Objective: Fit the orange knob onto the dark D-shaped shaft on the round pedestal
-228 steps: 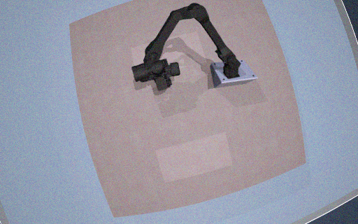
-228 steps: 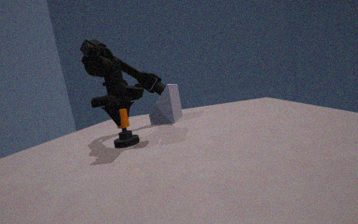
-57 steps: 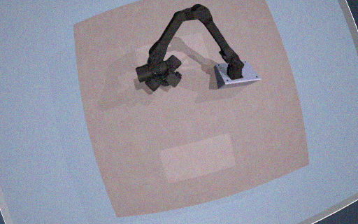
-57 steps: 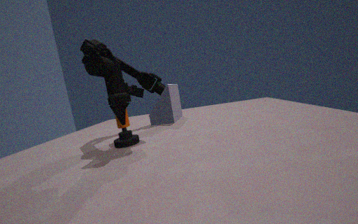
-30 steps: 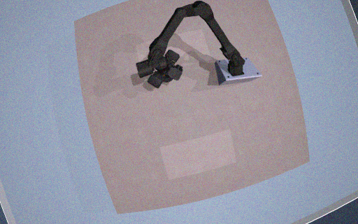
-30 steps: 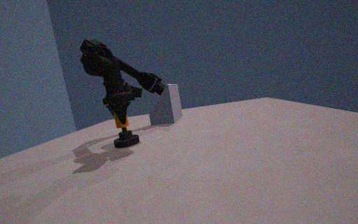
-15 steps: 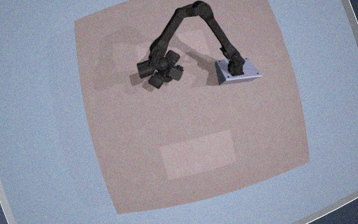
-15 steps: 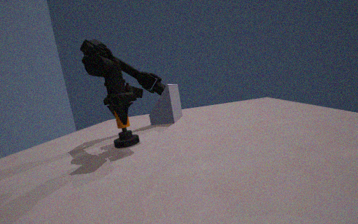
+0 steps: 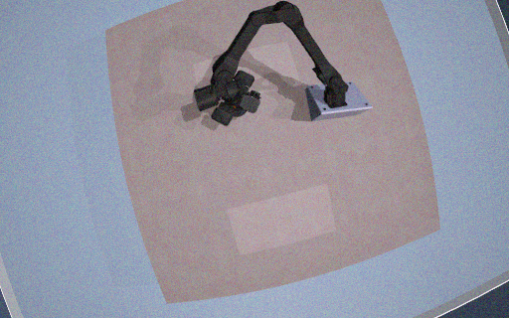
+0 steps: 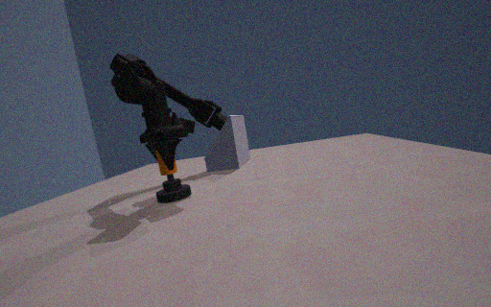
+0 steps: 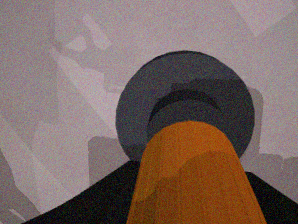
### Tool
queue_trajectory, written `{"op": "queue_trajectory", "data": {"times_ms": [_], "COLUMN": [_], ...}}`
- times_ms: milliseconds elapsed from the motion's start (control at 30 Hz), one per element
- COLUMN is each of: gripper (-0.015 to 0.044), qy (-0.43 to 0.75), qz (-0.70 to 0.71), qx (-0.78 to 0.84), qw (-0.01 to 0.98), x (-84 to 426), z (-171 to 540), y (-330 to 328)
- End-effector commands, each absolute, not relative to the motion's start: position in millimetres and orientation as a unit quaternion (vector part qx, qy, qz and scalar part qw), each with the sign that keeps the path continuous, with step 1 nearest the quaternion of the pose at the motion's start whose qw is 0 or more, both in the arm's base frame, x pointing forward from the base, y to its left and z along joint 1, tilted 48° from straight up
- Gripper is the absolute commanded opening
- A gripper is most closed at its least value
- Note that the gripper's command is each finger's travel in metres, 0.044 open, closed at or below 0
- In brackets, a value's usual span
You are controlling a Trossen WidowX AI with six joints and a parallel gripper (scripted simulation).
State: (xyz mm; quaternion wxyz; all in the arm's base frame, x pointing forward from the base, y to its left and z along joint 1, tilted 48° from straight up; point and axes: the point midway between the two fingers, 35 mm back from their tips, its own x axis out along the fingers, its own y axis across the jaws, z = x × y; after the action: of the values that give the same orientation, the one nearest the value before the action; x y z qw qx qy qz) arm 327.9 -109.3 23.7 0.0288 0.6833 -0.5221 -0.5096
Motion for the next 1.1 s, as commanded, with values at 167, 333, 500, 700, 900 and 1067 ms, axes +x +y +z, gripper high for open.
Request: {"op": "queue_trajectory", "data": {"times_ms": [167, 333, 500, 700, 900, 1067], "gripper": [0.0, 0.0, 0.0, 0.0, 0.0, 0.0], "qy": [-0.479, -0.479, -0.479, -0.479, -0.475, -0.475], "qz": [-0.549, -0.549, -0.549, -0.549, -0.552, -0.552], "qx": [0.68, 0.68, 0.68, 0.68, 0.679, 0.679], "qw": [0.084, 0.084, 0.084, 0.084, 0.088, 0.088], "x": [329.2, 327.8, 327.2, 327.5, 327.5, 327.5], "z": [23.2, 22.1, 21.0, 21.3, 21.1, 21.1], "y": [-110.1, -110.1, -111.1, -111.5, -111.7, -111.7]}}
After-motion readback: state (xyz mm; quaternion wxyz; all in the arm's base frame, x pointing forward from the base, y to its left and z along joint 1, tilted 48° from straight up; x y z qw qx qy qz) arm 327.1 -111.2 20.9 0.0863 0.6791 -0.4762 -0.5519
